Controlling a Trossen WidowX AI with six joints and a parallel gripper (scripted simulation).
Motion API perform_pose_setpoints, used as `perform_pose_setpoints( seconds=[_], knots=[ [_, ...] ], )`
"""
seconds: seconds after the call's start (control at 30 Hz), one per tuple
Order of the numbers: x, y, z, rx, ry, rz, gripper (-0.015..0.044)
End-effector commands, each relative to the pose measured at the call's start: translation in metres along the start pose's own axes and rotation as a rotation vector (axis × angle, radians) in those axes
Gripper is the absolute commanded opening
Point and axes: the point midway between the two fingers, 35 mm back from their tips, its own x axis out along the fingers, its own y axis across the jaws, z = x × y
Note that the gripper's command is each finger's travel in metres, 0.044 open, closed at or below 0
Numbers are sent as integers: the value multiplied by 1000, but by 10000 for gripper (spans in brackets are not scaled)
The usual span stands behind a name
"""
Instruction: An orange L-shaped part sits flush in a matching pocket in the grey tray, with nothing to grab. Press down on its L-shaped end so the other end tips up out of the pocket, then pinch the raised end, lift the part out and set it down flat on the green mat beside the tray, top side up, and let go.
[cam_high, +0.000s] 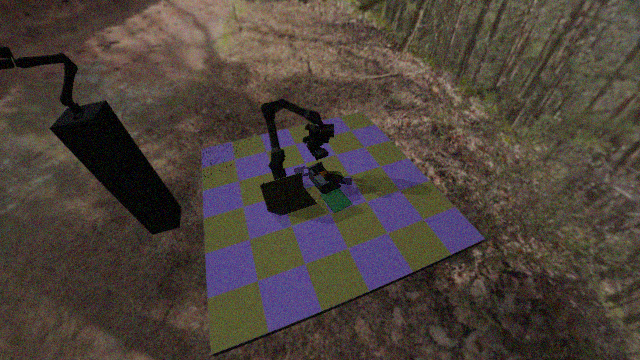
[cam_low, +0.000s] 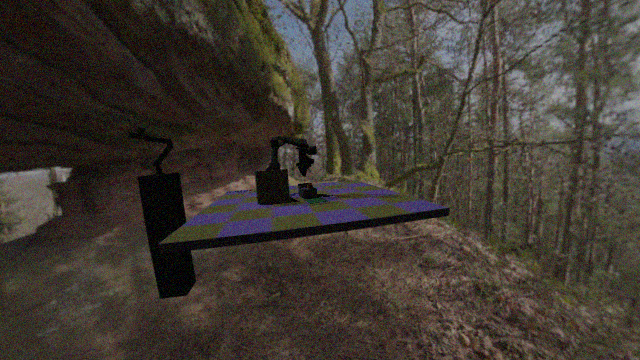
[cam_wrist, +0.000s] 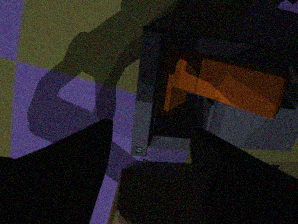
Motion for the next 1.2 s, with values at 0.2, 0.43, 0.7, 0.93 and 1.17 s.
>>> perform_pose_setpoints(
  seconds=[0.2,0.43,0.7,0.93,1.17],
  knots=[
    [-1,-16,5,351,-2,-4,280],
    [-4,-53,11,1090,-7,-6,280],
    [-4,-77,12,1563,-9,-5,280],
    [-4,-77,12,1563,-9,-5,280],
    [0,-77,12,1563,-9,-5,280]
  ],
)
